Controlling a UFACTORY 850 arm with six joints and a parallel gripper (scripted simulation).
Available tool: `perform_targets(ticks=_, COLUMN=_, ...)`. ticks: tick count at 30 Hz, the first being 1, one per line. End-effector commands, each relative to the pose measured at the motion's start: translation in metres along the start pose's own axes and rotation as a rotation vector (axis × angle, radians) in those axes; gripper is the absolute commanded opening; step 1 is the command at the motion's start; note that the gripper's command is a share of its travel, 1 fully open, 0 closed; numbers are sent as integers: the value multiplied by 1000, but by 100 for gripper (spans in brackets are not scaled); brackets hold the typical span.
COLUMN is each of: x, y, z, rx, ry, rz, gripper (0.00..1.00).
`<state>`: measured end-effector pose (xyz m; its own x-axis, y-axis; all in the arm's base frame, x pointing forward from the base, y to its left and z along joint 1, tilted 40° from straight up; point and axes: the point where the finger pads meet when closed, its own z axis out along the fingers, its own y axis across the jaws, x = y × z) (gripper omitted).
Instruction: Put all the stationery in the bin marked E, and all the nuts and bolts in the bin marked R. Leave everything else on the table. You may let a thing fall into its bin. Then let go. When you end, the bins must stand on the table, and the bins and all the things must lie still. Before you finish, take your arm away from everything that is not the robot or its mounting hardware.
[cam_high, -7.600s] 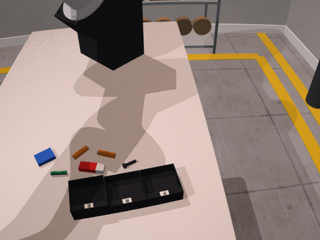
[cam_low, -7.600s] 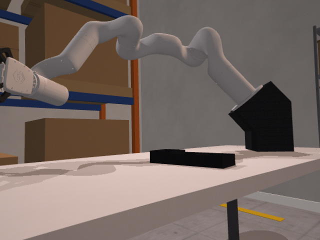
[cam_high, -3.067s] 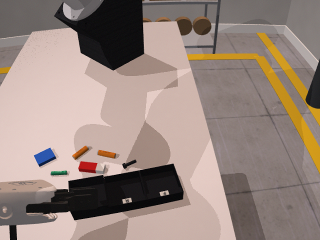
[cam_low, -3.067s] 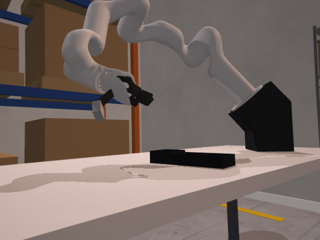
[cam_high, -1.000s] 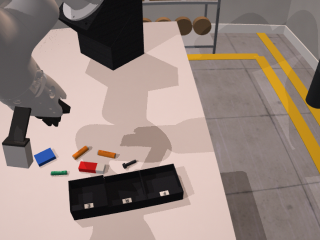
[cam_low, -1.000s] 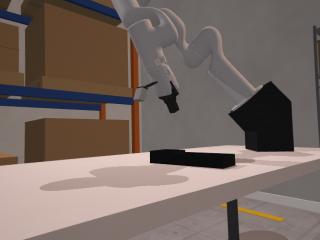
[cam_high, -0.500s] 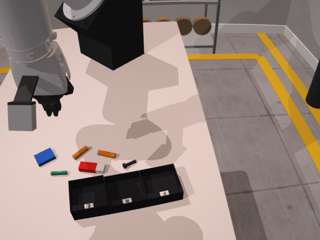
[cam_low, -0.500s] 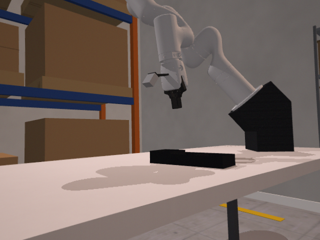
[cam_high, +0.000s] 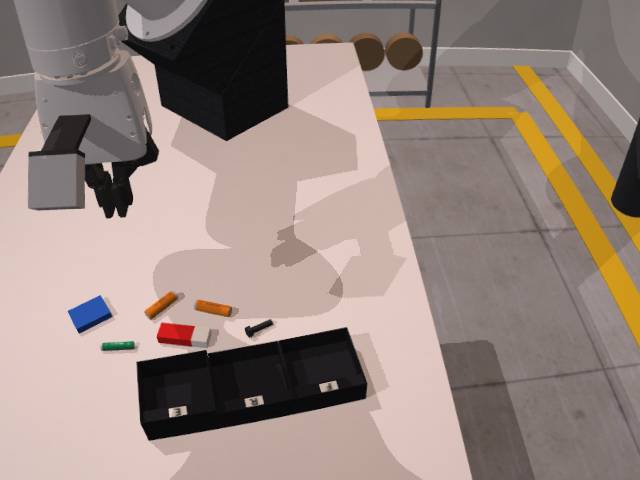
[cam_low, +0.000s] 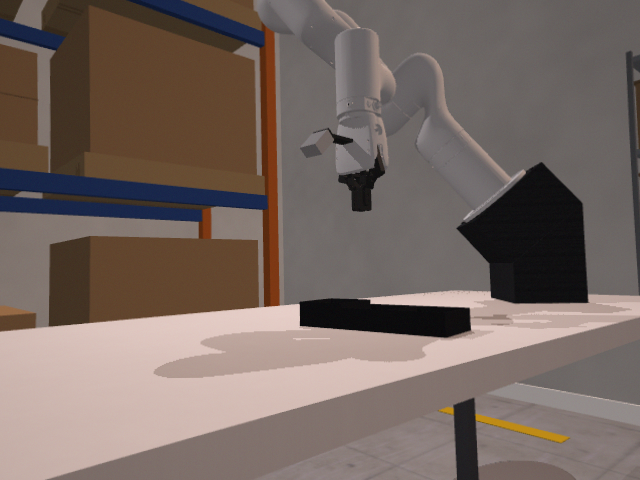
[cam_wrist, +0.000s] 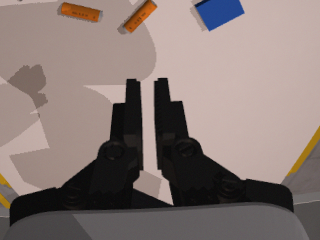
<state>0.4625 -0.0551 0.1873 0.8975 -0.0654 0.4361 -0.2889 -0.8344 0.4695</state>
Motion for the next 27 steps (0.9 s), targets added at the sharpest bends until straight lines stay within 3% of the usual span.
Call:
perform_targets(ticks=1, x=6, y=-2, z=6, rx=-1, ry=7, rz=-49, gripper=7)
perform_targets(ticks=6, x=32, y=-13, z=37, rx=-2, ry=7, rz=-220, gripper=7)
perform_targets(ticks=10, x=42, y=-17, z=49, rx=-2, ry=7, rz=-220, gripper=7)
perform_targets(ticks=23, x=111, y=-44, z=128, rx=-2, ry=7, rz=-220, gripper=7)
perform_targets(ticks=27, x=113, y=-45, z=131, rx=-2, ry=7, rz=-220, gripper=7)
